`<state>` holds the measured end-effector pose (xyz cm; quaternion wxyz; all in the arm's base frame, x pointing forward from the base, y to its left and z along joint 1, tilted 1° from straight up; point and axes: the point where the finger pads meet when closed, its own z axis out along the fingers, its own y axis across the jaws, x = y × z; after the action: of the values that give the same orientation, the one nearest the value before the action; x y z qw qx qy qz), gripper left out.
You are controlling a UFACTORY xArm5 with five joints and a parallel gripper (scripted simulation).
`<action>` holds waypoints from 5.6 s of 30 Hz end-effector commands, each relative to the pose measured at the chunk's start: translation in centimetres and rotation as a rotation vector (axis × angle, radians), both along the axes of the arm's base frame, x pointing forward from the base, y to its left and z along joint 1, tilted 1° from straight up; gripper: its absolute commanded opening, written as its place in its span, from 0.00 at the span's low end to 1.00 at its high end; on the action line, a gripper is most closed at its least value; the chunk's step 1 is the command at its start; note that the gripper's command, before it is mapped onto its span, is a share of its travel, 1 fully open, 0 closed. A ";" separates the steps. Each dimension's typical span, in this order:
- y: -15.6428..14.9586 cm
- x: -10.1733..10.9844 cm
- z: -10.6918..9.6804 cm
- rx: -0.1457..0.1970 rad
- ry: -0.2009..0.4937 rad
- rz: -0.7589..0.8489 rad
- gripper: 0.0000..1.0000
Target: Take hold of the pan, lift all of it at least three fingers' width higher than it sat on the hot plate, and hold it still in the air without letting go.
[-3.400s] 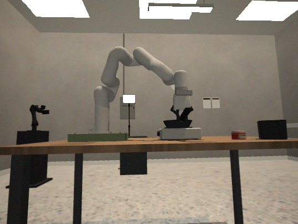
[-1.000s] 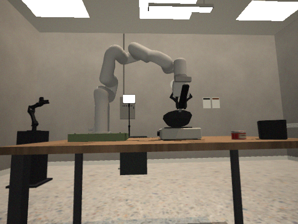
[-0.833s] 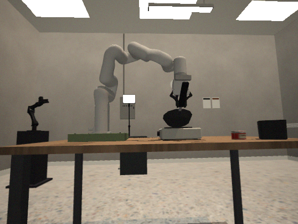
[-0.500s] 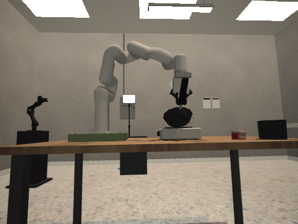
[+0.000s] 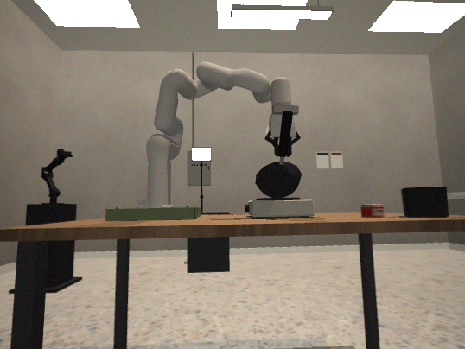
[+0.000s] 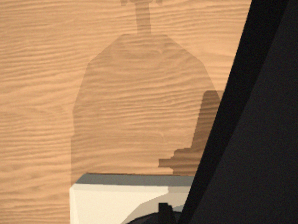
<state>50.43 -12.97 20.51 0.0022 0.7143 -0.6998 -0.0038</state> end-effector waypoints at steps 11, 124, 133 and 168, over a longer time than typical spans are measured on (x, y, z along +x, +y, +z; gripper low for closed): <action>-0.1 0.2 3.0 -0.001 -0.005 0.000 0.00; -0.1 0.1 13.8 -0.001 -0.005 0.000 0.00; -0.1 0.1 13.9 -0.001 -0.005 0.000 0.00; -0.1 0.1 13.9 -0.001 -0.005 0.000 0.00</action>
<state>50.49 -13.10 34.19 0.0024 0.7143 -0.6998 -0.0041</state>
